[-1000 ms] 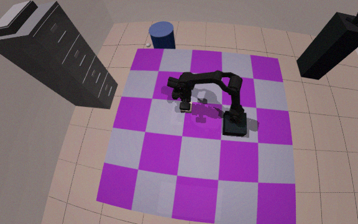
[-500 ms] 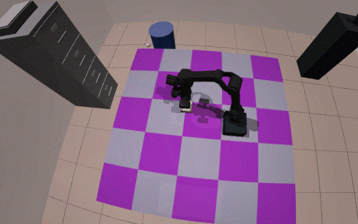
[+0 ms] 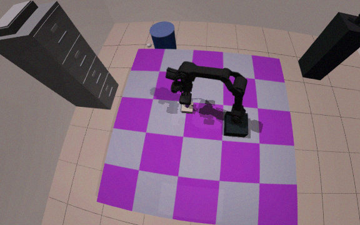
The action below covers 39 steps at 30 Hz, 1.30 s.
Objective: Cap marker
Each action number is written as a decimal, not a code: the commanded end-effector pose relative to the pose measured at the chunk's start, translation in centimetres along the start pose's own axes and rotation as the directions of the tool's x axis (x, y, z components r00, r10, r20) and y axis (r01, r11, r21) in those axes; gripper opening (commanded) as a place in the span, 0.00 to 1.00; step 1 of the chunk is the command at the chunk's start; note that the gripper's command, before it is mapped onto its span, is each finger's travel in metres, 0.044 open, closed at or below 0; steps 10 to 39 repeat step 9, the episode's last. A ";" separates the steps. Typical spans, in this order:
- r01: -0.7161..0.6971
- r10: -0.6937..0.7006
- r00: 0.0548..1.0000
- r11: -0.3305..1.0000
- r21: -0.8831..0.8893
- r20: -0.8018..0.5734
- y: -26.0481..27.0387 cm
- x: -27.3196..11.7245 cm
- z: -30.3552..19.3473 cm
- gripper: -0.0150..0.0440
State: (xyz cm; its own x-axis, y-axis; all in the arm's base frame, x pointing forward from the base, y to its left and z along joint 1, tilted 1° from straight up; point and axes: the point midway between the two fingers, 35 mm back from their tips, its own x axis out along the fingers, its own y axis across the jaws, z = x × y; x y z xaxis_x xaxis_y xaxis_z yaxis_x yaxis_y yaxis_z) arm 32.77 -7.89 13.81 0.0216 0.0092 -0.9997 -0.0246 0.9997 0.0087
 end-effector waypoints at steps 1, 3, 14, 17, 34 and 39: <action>0.001 -0.001 1.000 1.000 -0.004 0.002 0.0 -0.2 0.0 0.65; 0.001 -0.001 1.000 1.000 -0.004 0.002 0.0 -0.2 0.0 0.74; 0.001 -0.001 1.000 1.000 -0.004 0.002 0.0 -0.2 0.0 1.00; 0.001 -0.001 1.000 1.000 -0.004 0.002 0.0 -0.2 0.0 1.00; 0.001 -0.001 1.000 1.000 -0.004 0.002 0.0 -0.2 0.0 1.00; 0.001 -0.001 1.000 1.000 -0.004 0.002 0.0 -0.2 0.0 1.00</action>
